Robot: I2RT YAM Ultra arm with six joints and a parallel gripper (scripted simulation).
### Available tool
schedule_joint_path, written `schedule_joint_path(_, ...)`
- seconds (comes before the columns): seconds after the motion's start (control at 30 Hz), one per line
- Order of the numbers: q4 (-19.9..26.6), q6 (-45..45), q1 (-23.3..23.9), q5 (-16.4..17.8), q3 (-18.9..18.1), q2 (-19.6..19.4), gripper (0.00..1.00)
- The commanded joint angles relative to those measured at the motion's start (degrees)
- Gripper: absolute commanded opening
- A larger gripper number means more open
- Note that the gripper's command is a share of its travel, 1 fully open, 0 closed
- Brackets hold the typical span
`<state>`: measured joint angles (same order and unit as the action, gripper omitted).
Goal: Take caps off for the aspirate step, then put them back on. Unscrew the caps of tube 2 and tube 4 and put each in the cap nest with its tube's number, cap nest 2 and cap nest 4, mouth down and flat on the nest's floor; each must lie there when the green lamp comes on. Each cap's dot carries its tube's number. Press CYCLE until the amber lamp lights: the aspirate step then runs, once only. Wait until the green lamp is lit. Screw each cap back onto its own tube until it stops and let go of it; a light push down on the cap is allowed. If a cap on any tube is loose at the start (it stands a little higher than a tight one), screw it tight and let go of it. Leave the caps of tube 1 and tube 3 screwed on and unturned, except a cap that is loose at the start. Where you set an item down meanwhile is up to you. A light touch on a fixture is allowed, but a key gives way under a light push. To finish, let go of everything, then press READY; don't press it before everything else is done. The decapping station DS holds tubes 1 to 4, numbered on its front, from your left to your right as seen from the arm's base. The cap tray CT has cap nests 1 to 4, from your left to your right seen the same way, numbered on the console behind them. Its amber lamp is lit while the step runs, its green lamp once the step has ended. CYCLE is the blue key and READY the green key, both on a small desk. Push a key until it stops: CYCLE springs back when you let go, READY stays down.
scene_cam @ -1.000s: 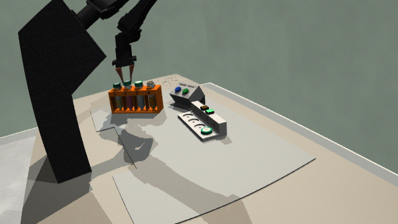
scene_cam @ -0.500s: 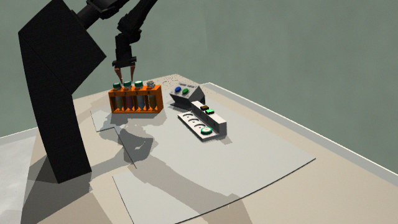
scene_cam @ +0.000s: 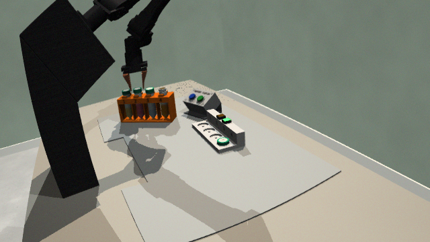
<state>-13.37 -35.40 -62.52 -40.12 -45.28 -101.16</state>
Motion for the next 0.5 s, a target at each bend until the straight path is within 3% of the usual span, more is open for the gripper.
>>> schedule_joint_path(0.0, -0.1, 0.0, -0.3, 0.4, -0.1, 0.2, 0.49)
schedule_joint_path(0.13, -0.1, 0.0, -0.3, 0.4, -0.1, 0.2, 0.49)
schedule_joint_path(0.33, -0.7, 13.4, 0.1, 0.7, -0.3, -0.4, 0.49)
schedule_joint_path(0.47, -1.0, 14.4, 0.3, 0.8, -0.4, -0.7, 0.49)
